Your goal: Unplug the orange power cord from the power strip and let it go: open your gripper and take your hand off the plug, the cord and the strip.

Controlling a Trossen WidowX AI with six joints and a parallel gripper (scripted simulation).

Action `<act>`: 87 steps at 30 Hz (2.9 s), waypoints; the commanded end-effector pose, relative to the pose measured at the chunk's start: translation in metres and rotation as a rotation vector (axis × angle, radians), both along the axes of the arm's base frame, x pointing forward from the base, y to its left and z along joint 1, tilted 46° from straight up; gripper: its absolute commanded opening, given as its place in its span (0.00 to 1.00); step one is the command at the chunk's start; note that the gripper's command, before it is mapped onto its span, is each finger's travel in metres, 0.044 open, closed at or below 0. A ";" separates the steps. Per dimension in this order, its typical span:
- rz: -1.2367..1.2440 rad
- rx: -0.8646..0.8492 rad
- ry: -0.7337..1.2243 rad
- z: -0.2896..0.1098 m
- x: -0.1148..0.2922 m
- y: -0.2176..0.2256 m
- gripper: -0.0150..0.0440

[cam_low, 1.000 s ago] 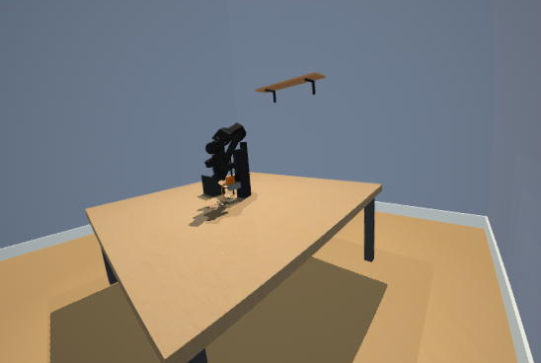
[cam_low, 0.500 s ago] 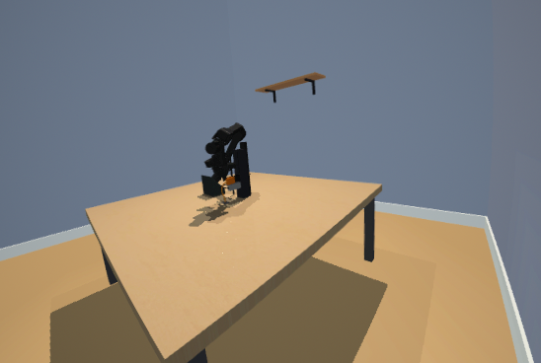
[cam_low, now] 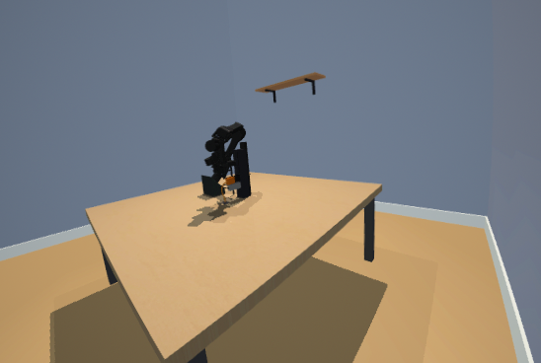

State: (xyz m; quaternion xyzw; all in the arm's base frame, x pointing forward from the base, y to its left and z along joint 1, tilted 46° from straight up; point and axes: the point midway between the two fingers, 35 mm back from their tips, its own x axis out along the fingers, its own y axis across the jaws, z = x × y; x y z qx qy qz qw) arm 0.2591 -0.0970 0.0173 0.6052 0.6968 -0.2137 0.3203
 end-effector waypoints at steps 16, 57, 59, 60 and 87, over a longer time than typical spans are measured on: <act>-0.005 0.005 0.003 0.022 -0.006 0.021 0.53; 0.000 0.002 0.000 0.022 -0.009 0.034 0.25; 0.000 0.002 0.000 0.020 -0.008 0.032 0.25; -0.001 0.002 0.000 0.019 -0.007 0.031 0.25; -0.007 0.005 0.007 -0.004 0.000 0.006 0.30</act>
